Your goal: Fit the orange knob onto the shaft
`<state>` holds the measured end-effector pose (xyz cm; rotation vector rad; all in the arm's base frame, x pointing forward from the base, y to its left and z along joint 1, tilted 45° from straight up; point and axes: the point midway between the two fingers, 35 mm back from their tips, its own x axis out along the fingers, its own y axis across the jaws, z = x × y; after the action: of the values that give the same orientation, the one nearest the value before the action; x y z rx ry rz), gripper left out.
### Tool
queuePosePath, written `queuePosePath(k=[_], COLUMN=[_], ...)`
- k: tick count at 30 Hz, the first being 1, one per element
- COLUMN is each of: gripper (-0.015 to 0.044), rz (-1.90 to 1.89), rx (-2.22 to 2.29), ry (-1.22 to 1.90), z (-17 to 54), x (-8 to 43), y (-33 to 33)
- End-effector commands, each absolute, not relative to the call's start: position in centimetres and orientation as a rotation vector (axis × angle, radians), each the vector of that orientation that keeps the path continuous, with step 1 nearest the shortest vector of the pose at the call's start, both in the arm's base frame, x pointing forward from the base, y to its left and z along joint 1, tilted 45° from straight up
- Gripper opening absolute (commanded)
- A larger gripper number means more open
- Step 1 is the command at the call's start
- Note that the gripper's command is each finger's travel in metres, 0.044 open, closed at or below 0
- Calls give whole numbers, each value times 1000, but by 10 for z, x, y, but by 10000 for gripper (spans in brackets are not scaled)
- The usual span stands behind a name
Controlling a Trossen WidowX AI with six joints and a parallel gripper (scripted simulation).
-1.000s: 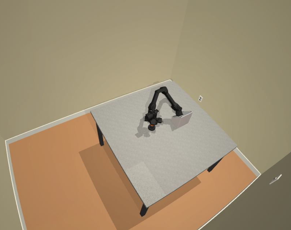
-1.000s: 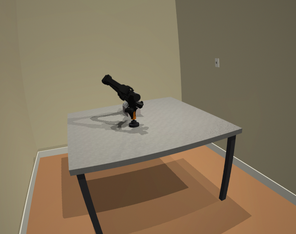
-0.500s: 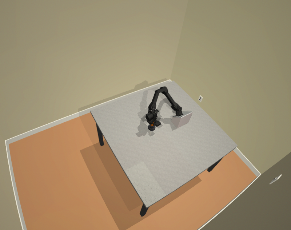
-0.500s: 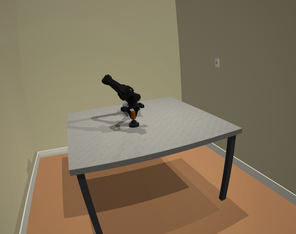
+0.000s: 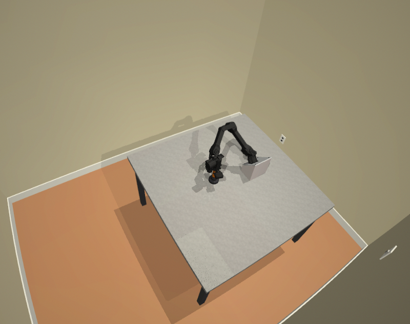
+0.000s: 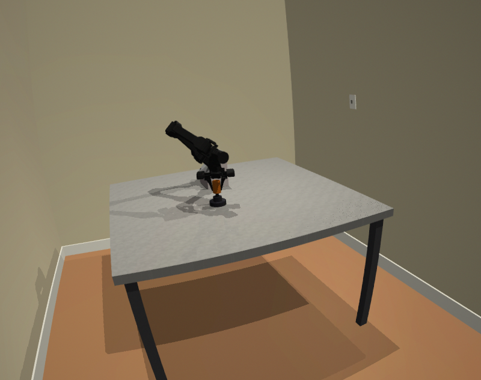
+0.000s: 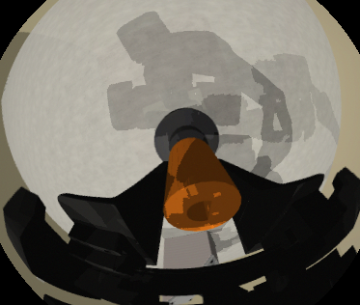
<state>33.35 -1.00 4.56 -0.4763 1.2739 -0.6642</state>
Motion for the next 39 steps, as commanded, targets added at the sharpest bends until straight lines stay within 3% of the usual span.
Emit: queuePosePath(k=[1,39], gripper=[0,0], rz=[-674,-797], rx=[-460,-287], ry=[1263,1177], z=[46,44], x=[334,334], y=[-11,-11])
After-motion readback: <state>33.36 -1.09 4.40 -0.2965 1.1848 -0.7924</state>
